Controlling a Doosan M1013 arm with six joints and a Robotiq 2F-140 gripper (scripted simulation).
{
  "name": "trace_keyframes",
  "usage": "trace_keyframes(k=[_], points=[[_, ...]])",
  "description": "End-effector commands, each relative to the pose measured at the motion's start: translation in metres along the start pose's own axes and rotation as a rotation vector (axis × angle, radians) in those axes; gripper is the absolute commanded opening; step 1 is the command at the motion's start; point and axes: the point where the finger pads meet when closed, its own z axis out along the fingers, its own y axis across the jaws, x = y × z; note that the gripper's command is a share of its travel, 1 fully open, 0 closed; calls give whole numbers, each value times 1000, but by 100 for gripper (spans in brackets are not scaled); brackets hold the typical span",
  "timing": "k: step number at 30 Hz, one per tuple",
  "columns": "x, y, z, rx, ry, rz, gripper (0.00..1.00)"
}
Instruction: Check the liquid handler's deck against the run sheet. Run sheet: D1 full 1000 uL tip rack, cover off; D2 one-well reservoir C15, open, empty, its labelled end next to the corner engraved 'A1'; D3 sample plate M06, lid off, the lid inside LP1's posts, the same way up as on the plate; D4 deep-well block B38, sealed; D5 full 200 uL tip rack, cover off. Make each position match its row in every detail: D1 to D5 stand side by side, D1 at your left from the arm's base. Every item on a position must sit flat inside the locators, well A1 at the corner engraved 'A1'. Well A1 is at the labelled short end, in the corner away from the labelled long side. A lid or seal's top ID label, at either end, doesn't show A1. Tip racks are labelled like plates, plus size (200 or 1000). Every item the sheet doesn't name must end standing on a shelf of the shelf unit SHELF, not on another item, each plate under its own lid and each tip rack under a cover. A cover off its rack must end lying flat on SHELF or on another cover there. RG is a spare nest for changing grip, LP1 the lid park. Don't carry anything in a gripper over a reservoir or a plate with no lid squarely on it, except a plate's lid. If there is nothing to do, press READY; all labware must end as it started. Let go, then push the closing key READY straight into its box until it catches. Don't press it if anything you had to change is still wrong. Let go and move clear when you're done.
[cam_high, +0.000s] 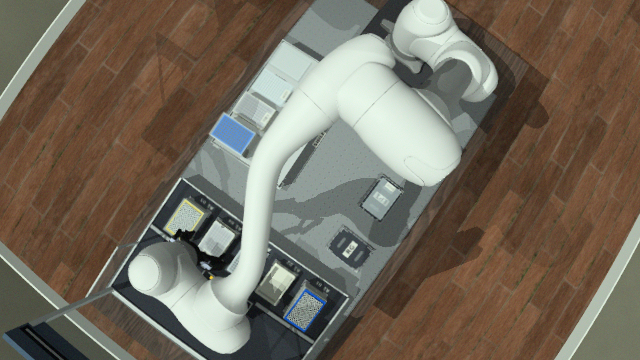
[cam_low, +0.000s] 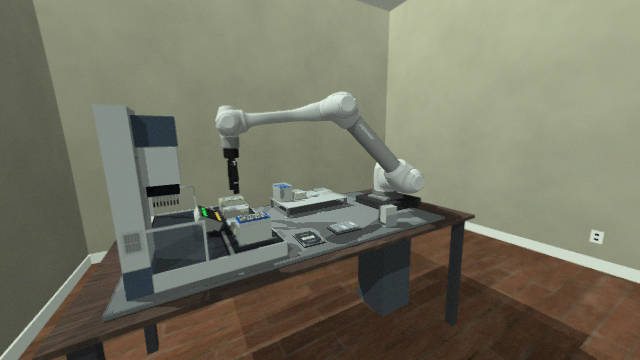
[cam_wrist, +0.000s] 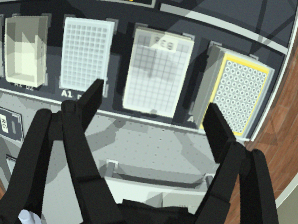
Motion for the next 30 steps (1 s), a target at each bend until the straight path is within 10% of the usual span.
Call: trace_keyframes(k=[1,30], points=[[0,0,-2,0,2,0,79],[0,-35,-2,0,2,0,79]])
